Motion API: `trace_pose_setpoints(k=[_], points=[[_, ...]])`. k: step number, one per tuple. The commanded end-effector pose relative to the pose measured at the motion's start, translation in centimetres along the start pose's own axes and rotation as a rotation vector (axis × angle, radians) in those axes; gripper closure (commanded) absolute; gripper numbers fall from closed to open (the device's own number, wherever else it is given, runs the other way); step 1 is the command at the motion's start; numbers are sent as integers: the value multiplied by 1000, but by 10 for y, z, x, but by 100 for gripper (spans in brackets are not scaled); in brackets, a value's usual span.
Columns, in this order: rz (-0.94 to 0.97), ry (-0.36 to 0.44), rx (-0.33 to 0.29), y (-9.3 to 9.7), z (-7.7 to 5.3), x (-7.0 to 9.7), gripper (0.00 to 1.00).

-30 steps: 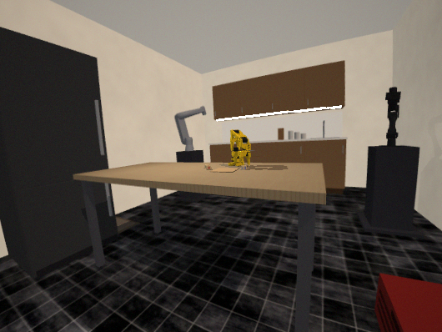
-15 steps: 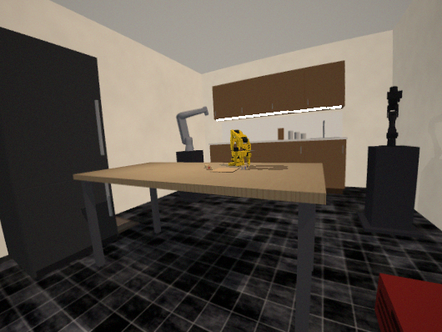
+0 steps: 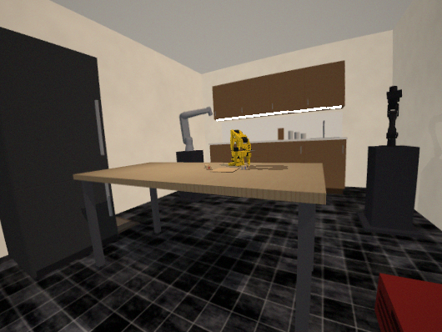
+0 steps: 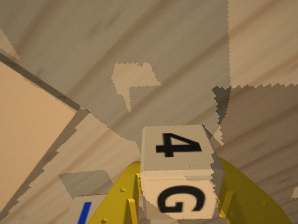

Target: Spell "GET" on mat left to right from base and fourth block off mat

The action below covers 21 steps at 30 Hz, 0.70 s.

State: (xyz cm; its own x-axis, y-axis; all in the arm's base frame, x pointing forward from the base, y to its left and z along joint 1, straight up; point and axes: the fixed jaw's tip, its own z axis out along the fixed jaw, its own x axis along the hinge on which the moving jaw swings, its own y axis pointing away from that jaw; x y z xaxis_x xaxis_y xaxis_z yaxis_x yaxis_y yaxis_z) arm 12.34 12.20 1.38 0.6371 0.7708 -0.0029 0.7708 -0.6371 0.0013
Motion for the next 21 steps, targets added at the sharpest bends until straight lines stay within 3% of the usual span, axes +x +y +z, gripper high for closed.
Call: trace_pose_setpoints(k=[1, 8, 21], points=[[-1, 53, -1, -1, -7, 7, 100], [-1, 53, -1, 0, -13, 8, 100], [-1, 53, -2, 1, -44, 7, 100]])
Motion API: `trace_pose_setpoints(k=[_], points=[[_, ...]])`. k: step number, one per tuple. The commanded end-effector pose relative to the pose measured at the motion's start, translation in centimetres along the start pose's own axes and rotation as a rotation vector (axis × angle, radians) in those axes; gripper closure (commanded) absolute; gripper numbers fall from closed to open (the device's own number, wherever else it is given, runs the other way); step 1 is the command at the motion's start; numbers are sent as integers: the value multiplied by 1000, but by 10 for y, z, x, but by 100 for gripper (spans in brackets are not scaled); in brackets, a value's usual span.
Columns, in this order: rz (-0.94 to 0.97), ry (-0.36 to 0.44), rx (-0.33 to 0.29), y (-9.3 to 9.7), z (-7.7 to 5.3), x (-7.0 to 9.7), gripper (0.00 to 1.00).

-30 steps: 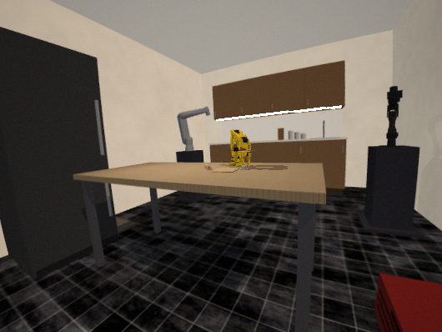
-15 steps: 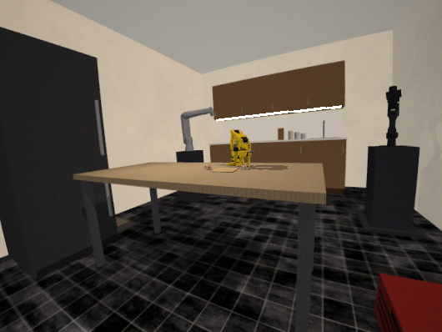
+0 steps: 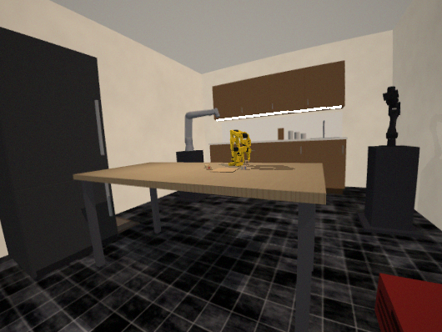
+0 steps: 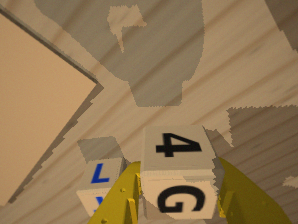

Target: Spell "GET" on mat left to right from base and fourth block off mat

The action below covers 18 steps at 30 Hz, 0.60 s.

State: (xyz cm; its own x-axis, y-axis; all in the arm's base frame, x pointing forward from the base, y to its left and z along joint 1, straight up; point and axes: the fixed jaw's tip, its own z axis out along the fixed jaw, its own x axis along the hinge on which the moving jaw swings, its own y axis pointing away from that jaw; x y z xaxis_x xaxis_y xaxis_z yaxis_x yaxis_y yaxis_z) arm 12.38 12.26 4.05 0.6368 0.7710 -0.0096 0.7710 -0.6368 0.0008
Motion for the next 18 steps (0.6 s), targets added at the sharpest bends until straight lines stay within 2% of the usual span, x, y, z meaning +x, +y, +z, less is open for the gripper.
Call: trace_pose_setpoints(k=[1, 7, 18], points=[[0, 60, -2, 1, -20, 6, 100], [0, 60, -2, 1, -30, 4, 100], [6, 60, -2, 1, -31, 4, 100]])
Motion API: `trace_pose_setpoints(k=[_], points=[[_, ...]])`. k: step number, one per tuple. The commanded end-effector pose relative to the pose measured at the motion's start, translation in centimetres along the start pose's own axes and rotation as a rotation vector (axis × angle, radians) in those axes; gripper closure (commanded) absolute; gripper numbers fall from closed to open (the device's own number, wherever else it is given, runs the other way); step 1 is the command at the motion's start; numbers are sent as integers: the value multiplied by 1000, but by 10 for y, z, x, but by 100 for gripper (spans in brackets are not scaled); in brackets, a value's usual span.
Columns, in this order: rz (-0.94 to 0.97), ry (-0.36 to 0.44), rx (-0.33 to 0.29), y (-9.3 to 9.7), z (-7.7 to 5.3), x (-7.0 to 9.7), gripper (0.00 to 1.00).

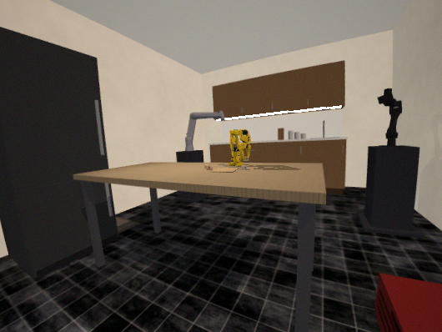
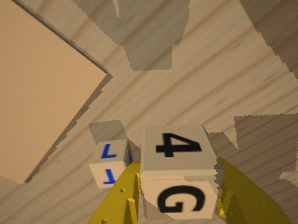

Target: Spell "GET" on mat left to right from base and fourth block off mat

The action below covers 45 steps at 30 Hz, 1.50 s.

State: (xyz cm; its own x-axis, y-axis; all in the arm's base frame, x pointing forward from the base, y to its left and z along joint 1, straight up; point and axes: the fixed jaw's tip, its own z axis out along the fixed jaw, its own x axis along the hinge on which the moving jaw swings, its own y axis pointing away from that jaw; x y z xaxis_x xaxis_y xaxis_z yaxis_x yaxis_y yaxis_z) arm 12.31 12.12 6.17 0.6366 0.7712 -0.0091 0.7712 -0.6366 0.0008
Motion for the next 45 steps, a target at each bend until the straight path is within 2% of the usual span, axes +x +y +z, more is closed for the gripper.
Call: trace_pose_setpoints(k=[1, 12, 17, 27, 29, 44, 45], points=[[10, 59, -2, 1, -10, 6, 100], [134, 60, 0, 6, -10, 6, 100], [282, 60, 3, 12, -10, 7, 100], [735, 59, 12, 29, -9, 8, 100], [735, 59, 12, 29, -9, 8, 100], [1580, 58, 30, 60, -7, 6, 100], [1580, 58, 30, 60, -7, 6, 100]])
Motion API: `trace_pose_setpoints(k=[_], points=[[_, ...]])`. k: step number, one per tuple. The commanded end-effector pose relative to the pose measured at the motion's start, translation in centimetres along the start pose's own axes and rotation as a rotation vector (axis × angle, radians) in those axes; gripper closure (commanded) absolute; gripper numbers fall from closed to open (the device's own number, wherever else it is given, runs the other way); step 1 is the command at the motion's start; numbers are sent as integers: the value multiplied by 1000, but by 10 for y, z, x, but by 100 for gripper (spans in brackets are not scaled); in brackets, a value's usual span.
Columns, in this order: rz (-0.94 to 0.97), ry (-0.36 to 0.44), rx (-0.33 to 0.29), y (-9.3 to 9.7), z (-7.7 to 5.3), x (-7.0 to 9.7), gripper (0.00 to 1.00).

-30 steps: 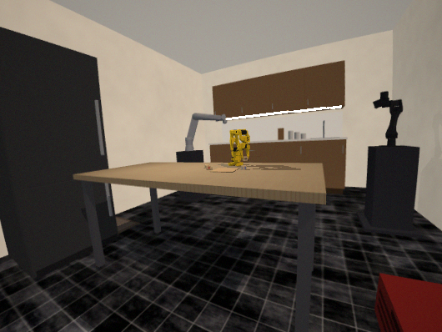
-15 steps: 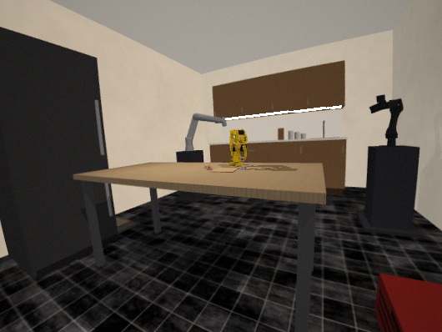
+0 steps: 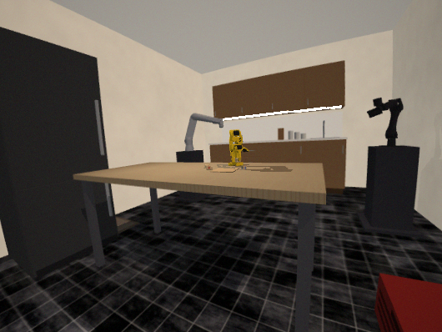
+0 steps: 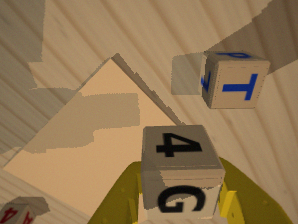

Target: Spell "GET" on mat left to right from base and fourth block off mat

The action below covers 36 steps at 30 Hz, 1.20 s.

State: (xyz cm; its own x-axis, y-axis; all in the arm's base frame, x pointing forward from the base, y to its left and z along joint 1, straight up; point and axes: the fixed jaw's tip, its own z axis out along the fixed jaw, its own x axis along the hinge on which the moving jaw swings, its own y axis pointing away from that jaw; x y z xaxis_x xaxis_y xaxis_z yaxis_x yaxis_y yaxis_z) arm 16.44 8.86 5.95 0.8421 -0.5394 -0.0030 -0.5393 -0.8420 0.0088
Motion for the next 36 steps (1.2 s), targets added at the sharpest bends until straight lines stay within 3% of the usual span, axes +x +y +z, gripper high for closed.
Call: trace_pose_setpoints(k=[1, 9, 16, 36], points=[[130, 24, 54, -4, -9, 8, 100], [508, 18, 57, -1, -8, 21, 100], [731, 14, 59, 1, -7, 30, 100], [876, 13, 71, 2, -9, 35, 100]])
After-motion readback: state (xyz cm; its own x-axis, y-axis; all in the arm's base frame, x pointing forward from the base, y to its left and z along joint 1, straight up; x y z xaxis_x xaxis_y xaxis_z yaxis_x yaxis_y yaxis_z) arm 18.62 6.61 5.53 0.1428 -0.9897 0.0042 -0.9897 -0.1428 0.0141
